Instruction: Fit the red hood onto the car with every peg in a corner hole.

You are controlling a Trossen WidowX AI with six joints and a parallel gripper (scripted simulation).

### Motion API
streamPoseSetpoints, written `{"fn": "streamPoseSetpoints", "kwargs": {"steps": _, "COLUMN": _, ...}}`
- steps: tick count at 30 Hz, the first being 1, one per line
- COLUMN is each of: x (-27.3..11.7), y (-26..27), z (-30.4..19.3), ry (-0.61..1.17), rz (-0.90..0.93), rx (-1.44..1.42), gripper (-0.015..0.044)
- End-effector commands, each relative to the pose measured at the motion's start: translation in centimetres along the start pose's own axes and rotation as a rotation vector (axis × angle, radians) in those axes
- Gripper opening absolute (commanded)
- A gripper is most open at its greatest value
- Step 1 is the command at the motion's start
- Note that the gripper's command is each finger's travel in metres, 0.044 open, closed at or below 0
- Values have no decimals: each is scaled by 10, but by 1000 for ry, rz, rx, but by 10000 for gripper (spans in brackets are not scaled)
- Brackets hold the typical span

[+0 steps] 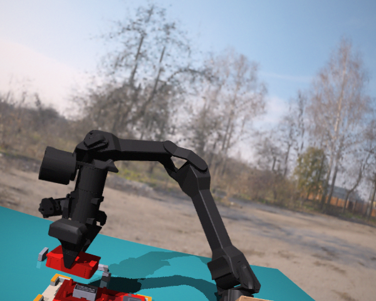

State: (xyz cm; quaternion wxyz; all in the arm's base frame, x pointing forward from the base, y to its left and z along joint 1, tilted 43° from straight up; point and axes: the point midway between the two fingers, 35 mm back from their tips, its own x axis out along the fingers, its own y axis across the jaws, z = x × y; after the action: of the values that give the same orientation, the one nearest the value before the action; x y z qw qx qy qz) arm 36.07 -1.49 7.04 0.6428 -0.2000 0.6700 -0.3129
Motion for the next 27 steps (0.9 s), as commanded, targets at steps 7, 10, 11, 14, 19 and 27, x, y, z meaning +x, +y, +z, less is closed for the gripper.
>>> {"fn": "streamPoseSetpoints", "kwargs": {"steps": 7, "x": 2, "y": -28, "z": -17, "ry": -6, "rz": -5, "rx": -80, "gripper": 0}}
{"fn": "streamPoseSetpoints", "kwargs": {"steps": 10, "x": 3, "y": -36, "z": -23, "ry": -5, "rz": -6, "rx": -106, "gripper": 0}}
{"fn": "streamPoseSetpoints", "kwargs": {"steps": 11, "x": 4, "y": -38, "z": -25, "ry": -5, "rz": -7, "rx": -115, "gripper": 0}}
{"fn": "streamPoseSetpoints", "kwargs": {"steps": 14, "x": 5, "y": -44, "z": -30, "ry": -4, "rz": -8, "rx": -135, "gripper": 0}}
{"fn": "streamPoseSetpoints", "kwargs": {"steps": 19, "x": 9, "y": -43, "z": -29, "ry": -4, "rz": -9, "rx": -137, "gripper": 0}}
{"fn": "streamPoseSetpoints", "kwargs": {"steps": 27, "x": 41, "y": -43, "z": -26, "ry": -5, "rz": -9, "rx": -136, "gripper": 0}}
